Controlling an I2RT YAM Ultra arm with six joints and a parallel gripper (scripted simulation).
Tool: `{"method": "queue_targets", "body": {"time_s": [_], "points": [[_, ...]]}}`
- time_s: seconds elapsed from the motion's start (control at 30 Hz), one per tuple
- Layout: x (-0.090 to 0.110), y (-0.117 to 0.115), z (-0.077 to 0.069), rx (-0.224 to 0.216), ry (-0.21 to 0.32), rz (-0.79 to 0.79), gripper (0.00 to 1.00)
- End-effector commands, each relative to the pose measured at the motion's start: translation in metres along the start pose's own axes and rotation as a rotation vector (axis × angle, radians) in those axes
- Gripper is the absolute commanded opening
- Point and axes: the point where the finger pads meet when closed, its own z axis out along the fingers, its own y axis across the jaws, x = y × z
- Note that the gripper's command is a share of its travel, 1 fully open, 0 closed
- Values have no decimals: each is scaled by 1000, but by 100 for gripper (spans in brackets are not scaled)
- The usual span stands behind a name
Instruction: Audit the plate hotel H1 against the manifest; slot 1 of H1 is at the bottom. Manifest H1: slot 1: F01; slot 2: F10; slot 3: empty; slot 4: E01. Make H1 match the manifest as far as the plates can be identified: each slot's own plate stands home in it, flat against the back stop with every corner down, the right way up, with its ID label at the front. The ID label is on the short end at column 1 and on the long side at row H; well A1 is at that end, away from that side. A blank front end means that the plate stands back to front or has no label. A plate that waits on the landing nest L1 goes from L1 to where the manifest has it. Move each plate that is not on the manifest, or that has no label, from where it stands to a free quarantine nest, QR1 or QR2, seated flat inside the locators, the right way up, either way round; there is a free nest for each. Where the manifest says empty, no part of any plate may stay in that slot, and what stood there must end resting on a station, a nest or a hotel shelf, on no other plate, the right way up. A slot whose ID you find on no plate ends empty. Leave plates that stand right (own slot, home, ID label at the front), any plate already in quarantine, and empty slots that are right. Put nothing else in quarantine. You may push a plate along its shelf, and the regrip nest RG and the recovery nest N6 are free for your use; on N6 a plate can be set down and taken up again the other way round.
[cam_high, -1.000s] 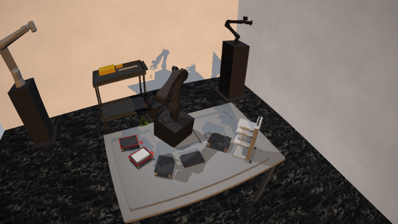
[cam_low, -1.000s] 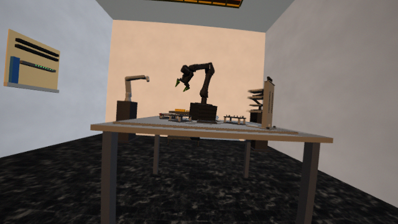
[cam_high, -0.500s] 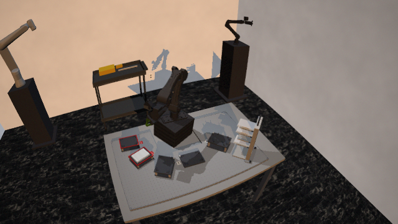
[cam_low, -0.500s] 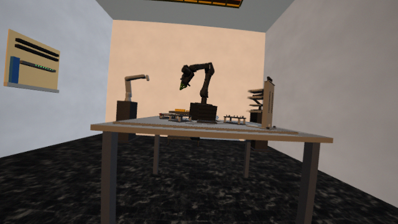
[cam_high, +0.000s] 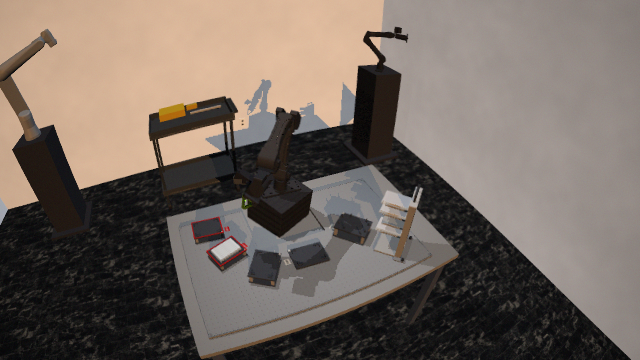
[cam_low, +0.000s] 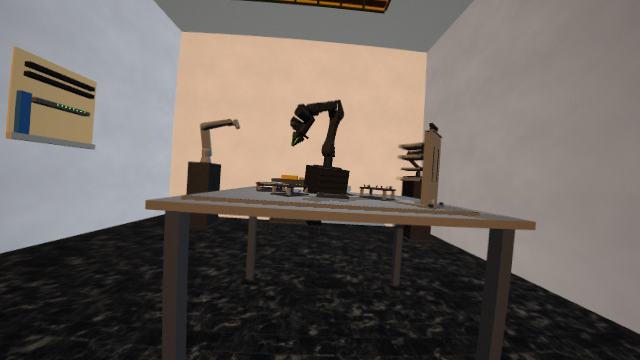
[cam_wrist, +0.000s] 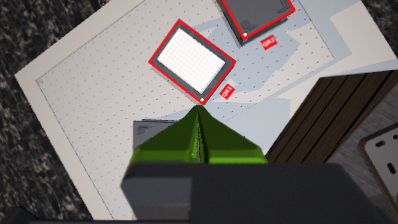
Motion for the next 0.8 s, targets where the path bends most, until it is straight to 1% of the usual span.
{"method": "queue_targets", "body": {"time_s": [0.0, 0.3, 0.37, 0.77], "points": [[4, 6, -6, -20, 13, -99, 0], [33, 14, -13, -52, 80, -327, 0], [33, 14, -13, -52, 80, -327, 0], [71, 19, -24, -105, 163, -632, 0]]}}
